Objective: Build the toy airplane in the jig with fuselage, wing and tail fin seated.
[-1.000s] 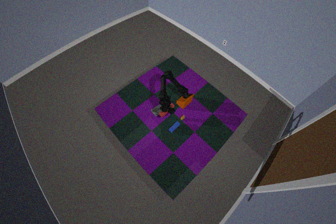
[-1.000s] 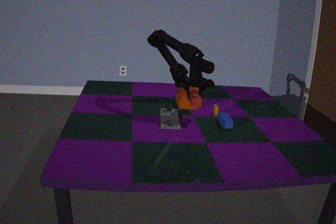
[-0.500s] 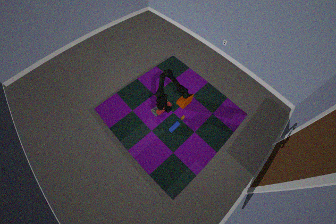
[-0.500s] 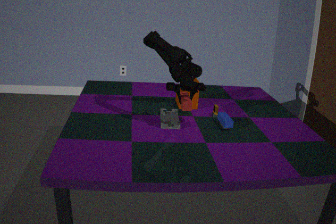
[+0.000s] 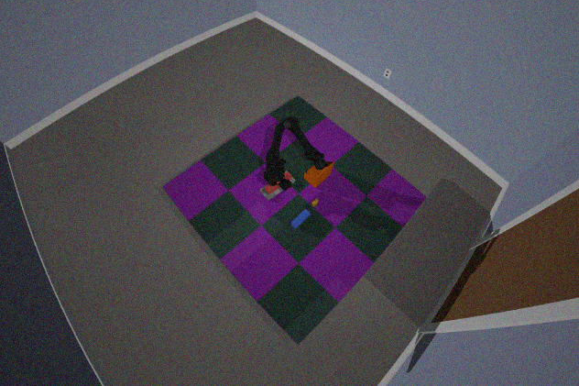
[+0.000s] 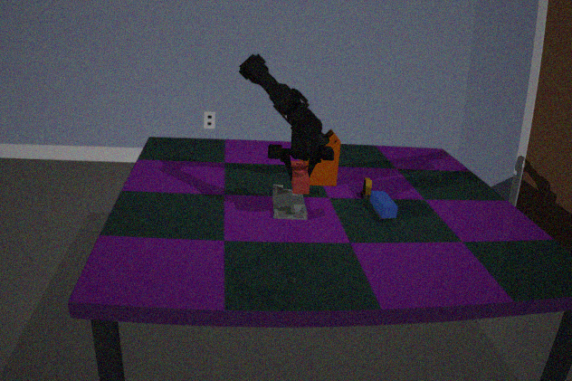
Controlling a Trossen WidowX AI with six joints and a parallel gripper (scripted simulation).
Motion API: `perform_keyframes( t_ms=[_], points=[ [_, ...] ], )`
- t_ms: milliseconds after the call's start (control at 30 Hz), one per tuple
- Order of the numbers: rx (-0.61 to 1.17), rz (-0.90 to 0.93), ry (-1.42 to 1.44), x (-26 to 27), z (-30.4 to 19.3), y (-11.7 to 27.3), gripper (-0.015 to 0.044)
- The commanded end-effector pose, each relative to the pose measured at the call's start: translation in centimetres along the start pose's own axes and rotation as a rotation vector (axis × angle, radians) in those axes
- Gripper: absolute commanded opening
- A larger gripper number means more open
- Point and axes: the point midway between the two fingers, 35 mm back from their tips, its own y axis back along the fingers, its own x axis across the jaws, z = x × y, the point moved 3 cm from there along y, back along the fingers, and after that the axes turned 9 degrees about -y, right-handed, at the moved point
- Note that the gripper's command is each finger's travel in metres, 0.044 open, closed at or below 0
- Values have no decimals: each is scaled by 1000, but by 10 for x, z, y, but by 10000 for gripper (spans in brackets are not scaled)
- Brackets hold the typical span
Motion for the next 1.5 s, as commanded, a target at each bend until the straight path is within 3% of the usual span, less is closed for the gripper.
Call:
perform_keyframes(
  t_ms=[0,267,533,1467],
  points=[
    [-4,-13,-4,-14,-2,-5,0],
    [-4,-27,-17,-33,-5,-12,0],
    [-4,-27,-17,-33,-5,-12,195],
    [-4,-27,-17,-33,-4,-23,195]
  ],
)
